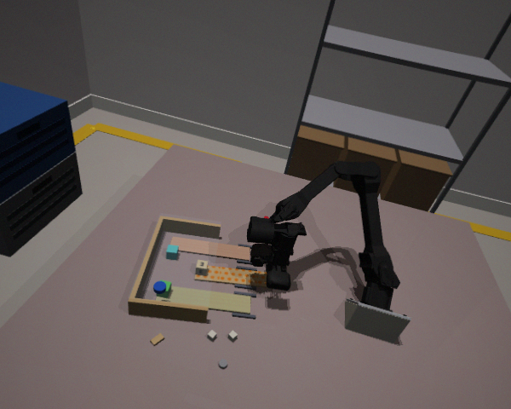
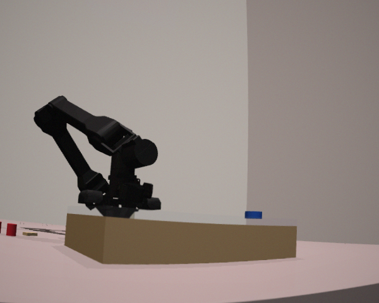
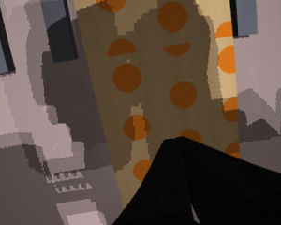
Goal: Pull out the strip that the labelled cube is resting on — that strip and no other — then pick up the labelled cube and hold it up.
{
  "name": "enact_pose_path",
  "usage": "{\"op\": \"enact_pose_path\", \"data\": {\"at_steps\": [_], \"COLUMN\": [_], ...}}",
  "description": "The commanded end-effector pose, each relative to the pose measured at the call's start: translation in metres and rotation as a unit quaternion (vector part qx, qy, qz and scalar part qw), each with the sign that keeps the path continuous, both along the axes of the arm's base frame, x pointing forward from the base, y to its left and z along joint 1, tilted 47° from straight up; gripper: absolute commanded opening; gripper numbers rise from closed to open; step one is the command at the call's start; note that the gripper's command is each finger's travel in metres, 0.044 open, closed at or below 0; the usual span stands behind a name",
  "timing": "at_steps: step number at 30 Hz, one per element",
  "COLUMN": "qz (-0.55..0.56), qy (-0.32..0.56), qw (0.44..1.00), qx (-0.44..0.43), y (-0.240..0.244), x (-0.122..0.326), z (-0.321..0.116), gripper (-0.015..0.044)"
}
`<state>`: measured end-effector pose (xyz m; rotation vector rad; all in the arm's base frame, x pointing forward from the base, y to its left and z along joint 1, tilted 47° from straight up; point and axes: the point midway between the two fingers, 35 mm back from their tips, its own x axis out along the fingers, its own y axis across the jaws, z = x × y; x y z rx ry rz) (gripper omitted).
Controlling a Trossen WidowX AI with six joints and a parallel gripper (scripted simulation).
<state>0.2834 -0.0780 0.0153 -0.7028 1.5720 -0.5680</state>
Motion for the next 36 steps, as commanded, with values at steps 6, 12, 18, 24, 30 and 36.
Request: {"op": "enact_pose_path", "data": {"at_steps": [6, 12, 18, 24, 30, 36], "qz": [-0.007, -0.007, -0.007, -0.007, -0.007, -0.007], "qy": [0.015, 0.015, 0.015, 0.015, 0.015, 0.016], "qw": [1.0, 1.0, 1.0, 1.0, 1.0, 1.0], "qx": [-0.002, -0.002, -0.002, -0.002, -0.002, -0.002], "y": [-0.004, -0.004, -0.004, -0.004, -0.004, -0.004], "x": [-0.023, -0.032, -0.04, -0.049, -0.056, -0.064], "z": [-0.004, -0.003, -0.002, -0.001, 0.0, 0.001], "gripper": [0.0, 0.0, 0.0, 0.0, 0.0, 0.0]}}
